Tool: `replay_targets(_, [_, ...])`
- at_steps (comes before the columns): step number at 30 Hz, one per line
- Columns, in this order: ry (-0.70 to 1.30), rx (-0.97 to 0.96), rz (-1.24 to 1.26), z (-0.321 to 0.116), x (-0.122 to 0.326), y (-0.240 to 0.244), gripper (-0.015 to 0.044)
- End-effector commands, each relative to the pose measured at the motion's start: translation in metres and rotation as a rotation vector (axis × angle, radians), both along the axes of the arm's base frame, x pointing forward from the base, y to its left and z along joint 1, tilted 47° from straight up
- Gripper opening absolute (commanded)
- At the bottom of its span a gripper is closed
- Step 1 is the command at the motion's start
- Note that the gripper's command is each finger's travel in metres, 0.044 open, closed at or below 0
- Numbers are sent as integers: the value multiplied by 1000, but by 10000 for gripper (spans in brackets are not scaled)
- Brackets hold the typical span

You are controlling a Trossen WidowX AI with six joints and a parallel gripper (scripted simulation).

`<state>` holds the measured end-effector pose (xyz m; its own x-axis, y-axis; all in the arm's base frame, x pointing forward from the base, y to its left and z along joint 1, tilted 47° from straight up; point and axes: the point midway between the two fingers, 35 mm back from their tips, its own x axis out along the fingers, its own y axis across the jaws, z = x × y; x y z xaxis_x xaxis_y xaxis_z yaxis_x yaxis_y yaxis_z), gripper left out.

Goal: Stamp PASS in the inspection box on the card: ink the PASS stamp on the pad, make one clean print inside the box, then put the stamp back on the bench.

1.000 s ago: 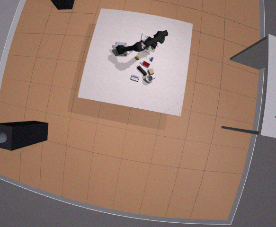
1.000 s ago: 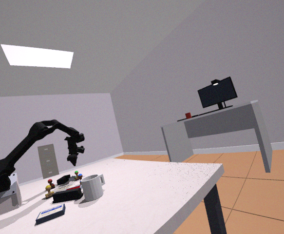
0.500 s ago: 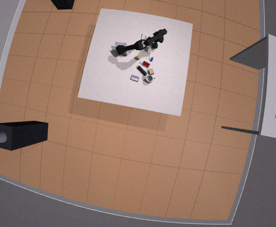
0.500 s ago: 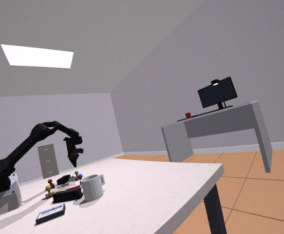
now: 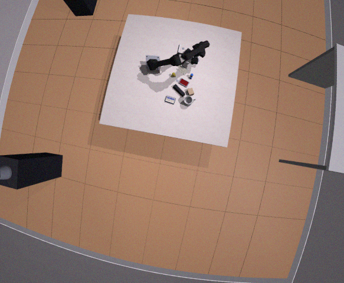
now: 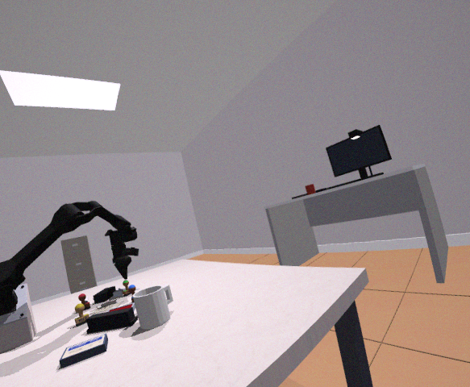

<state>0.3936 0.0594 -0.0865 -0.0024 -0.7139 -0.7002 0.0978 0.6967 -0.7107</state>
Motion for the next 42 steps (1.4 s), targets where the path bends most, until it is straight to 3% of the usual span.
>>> replay_targets(1, [7,-5,5,-6,-1,-6,212])
replay_targets(30, [7,-9,5,-35,-3,-37,212])
replay_targets(31, [2,-4,-2,-33,-2,-35,185])
replay_targets(42, [2,-4,-2,-33,-2,-35,112])
